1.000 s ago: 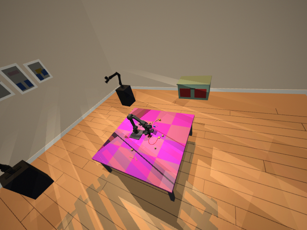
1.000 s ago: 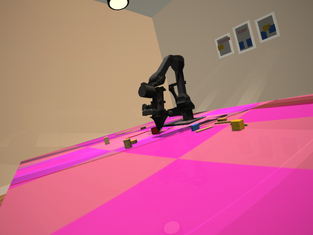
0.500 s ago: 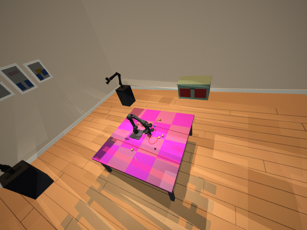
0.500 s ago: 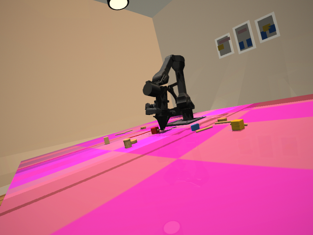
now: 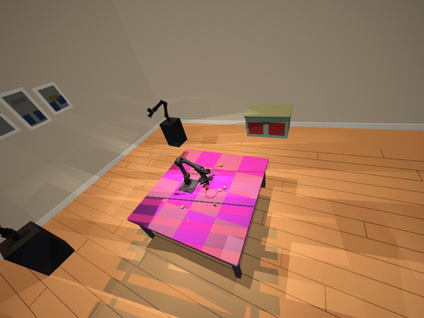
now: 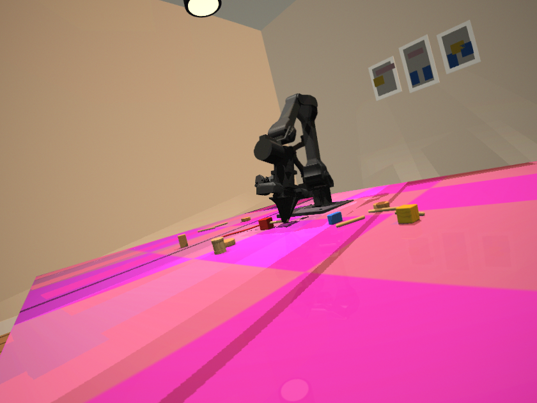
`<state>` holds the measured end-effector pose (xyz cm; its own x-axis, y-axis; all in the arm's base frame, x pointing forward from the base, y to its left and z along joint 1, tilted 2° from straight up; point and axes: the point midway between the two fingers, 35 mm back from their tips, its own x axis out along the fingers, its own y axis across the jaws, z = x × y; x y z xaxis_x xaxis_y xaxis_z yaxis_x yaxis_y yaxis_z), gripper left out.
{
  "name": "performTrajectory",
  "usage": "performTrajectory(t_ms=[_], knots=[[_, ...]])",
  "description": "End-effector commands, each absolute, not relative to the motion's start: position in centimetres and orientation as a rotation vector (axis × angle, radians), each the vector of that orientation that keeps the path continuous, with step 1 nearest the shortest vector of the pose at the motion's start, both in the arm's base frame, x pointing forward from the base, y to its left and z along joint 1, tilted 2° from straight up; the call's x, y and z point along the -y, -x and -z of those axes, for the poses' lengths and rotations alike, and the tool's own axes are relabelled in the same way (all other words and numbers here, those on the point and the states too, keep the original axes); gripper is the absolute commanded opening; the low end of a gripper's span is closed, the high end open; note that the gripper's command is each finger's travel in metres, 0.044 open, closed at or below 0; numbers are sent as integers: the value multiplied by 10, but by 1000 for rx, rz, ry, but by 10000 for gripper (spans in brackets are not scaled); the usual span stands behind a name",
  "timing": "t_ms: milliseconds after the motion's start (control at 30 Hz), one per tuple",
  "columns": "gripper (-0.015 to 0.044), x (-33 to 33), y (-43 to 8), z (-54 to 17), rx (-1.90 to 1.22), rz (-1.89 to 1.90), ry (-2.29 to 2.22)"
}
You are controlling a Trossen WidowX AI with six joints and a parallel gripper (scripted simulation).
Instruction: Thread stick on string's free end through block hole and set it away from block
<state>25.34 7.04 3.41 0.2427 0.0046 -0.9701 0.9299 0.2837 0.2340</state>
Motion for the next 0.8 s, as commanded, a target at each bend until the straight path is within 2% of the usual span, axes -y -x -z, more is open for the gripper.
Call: performTrajectory(t_ms=[0,767], knots=[[0,-75,-248,-32,-1131,844,-1082],[0,-108,-237,-32,-1116,824,-1101]])
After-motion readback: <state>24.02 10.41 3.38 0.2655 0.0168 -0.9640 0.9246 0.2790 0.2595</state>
